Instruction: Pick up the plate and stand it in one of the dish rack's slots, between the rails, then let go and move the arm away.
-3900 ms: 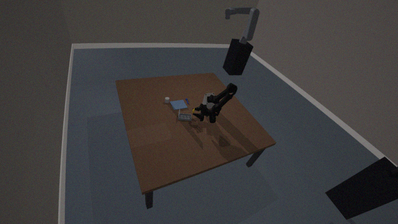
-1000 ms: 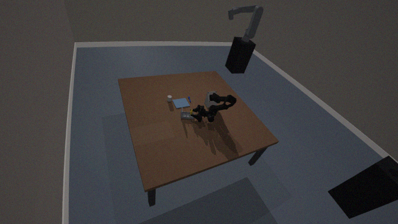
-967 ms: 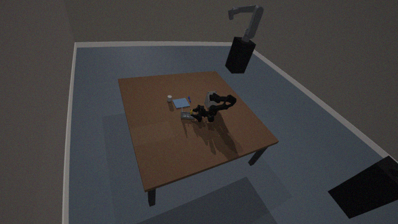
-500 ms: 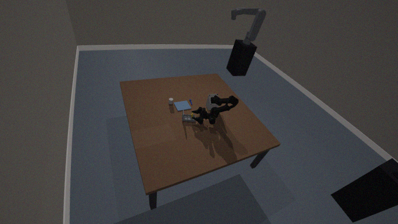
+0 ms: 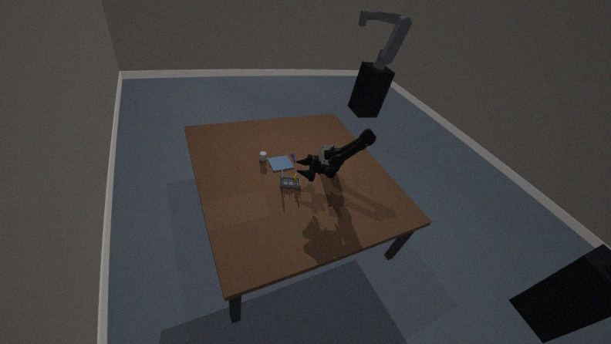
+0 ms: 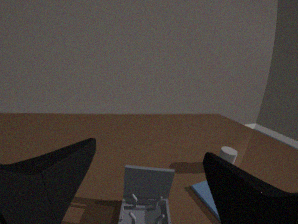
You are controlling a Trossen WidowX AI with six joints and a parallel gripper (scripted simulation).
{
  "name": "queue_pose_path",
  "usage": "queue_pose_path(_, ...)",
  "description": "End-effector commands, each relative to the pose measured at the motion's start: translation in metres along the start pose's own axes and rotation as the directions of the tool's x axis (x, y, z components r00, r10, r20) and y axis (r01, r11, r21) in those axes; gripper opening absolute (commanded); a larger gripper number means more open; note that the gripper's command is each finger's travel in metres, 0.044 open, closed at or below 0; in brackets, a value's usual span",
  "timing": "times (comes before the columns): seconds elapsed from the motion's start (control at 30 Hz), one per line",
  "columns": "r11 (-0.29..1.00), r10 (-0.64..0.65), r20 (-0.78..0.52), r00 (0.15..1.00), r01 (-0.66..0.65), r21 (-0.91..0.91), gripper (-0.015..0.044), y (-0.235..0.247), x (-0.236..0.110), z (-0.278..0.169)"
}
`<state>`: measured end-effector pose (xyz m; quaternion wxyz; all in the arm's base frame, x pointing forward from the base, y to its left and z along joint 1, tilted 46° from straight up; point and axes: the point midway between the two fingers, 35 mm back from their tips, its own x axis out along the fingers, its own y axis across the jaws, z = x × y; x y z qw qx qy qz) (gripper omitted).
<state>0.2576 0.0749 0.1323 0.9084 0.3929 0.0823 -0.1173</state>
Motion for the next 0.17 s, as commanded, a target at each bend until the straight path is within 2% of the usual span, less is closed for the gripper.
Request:
queue_pose_path(0.0, 1.0, 0.009, -0.001, 1.0, -0.009, -0.014, 0.04, -0.0006, -0.001, 0.0127)
queue_pose_path(0.13, 0.998, -0.014, -0.013, 1.0, 0.013, -0.06, 0.04, -0.0016, 0.0039, 0.0124)
